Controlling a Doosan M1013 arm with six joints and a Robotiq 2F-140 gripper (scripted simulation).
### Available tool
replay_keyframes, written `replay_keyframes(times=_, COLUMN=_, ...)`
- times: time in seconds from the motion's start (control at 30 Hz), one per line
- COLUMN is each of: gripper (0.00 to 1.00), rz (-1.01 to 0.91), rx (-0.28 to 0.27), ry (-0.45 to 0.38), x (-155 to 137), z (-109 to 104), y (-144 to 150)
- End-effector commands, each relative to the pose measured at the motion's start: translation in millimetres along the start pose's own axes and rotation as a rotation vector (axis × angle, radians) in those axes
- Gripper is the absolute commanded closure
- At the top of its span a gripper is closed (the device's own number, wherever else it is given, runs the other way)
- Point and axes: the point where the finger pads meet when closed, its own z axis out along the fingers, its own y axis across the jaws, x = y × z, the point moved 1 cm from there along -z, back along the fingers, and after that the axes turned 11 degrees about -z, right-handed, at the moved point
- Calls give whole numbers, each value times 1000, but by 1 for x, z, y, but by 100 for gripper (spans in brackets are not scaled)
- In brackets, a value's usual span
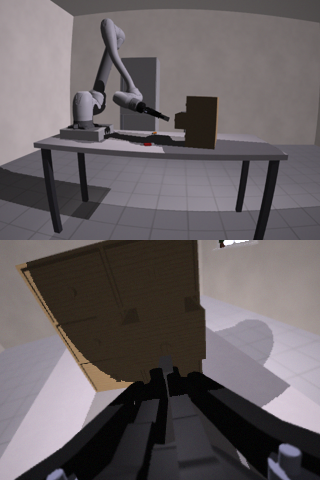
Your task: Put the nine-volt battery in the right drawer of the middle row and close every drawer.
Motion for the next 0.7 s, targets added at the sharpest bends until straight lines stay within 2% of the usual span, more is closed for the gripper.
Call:
replay_keyframes(times=0.0, gripper=100, rz=0, rx=0, ry=0, x=0, z=0, y=0)
replay_keyframes(times=0.67, gripper=100, rz=0, rx=0, ry=0, x=1, z=2, y=0)
